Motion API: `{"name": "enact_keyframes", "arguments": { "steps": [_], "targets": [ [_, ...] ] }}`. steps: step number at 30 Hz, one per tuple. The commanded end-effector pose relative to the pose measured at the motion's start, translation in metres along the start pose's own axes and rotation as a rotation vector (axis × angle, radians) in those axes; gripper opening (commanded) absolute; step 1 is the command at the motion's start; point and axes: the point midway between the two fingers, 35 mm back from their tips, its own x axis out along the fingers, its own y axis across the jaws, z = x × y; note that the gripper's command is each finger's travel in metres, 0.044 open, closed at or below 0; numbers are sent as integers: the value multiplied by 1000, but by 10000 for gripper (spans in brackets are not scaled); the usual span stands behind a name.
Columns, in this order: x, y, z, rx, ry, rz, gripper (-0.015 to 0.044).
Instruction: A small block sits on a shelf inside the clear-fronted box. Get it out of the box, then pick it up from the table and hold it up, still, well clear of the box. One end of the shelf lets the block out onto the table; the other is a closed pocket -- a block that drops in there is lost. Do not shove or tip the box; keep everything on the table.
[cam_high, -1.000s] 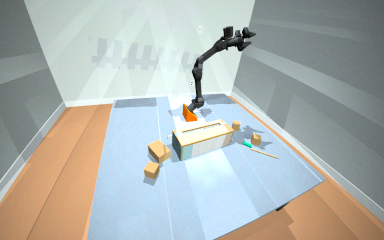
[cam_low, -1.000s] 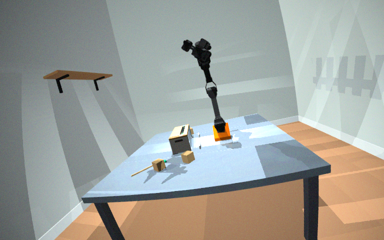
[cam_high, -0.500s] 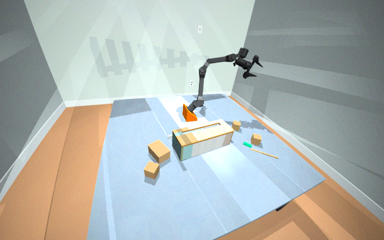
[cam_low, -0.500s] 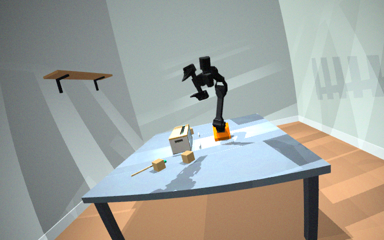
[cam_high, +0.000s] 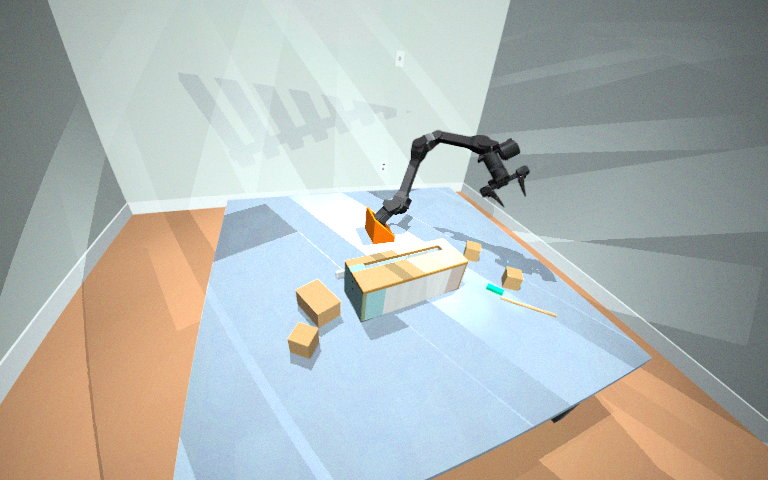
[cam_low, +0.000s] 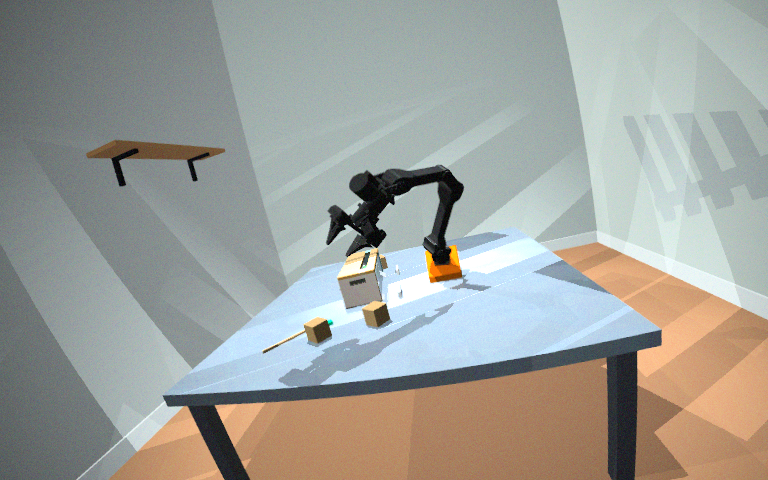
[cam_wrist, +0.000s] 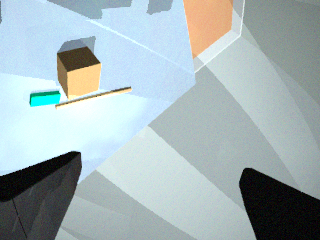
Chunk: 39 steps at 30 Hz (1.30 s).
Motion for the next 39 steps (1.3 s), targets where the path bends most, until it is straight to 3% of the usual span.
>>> {"name": "enact_keyframes", "arguments": {
  "steps": [1,11,22,39],
  "targets": [
    [34,45,-42,-26,93,187,400],
    [56,176,-155,73,208,662,400],
    [-8,318,-219,480,102,1029,400],
    [-3,334,-216,512,89,1039,400]
  ]
}}
